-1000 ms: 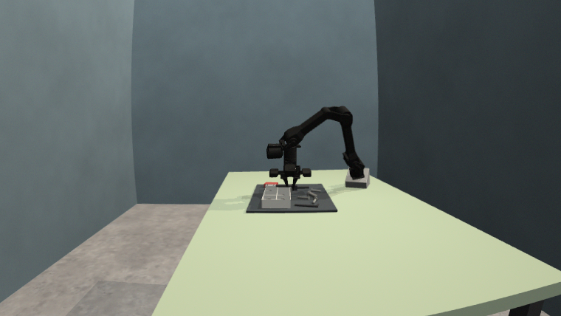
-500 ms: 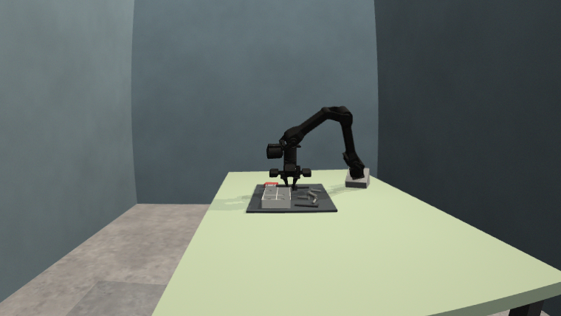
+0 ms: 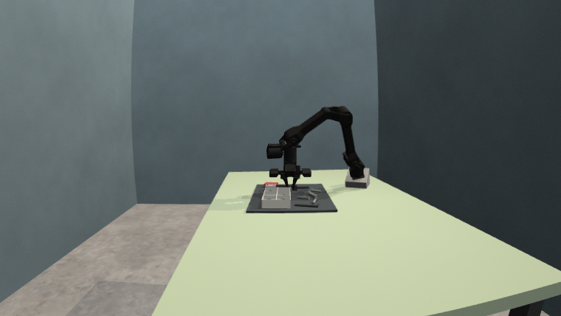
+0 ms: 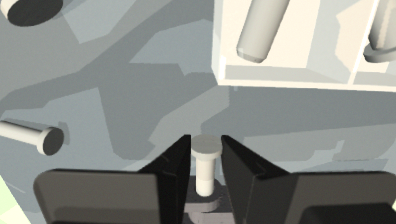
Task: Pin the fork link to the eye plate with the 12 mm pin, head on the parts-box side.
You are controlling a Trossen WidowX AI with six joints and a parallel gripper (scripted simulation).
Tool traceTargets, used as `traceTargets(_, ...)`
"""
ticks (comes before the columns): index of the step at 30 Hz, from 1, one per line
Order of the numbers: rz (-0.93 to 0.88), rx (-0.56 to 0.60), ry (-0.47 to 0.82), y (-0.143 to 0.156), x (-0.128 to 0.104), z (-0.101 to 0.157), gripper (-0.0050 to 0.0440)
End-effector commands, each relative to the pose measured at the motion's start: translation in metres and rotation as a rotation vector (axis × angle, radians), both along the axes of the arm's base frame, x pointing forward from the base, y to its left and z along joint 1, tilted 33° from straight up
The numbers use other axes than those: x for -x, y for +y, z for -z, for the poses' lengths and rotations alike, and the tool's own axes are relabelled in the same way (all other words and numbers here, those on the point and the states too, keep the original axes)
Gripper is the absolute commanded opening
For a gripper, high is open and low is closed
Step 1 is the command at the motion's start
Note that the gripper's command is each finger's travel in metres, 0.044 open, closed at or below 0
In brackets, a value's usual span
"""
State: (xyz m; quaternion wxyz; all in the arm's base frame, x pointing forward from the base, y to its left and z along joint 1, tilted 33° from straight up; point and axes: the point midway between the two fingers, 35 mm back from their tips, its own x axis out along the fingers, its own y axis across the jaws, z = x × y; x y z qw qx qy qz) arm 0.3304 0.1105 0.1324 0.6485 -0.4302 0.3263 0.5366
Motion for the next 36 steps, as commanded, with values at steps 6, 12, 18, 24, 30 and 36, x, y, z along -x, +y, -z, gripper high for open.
traceTargets(6, 0.019, 0.007, -0.018, -0.005, -0.0057, -0.0062, -0.005)
traceTargets(12, 0.013, 0.01, -0.013, -0.0067, -0.0046, -0.0024, -0.005)
traceTargets(18, 0.013, 0.008, -0.015, -0.0078, -0.0033, -0.0022, -0.005)
traceTargets(24, 0.013, 0.008, -0.012, -0.0082, -0.0031, -0.0009, -0.005)
traceTargets(30, 0.013, 0.008, -0.012, -0.0082, -0.0032, -0.001, -0.005)
traceTargets(36, 0.013, 0.008, -0.012, -0.0082, -0.0032, -0.001, -0.005)
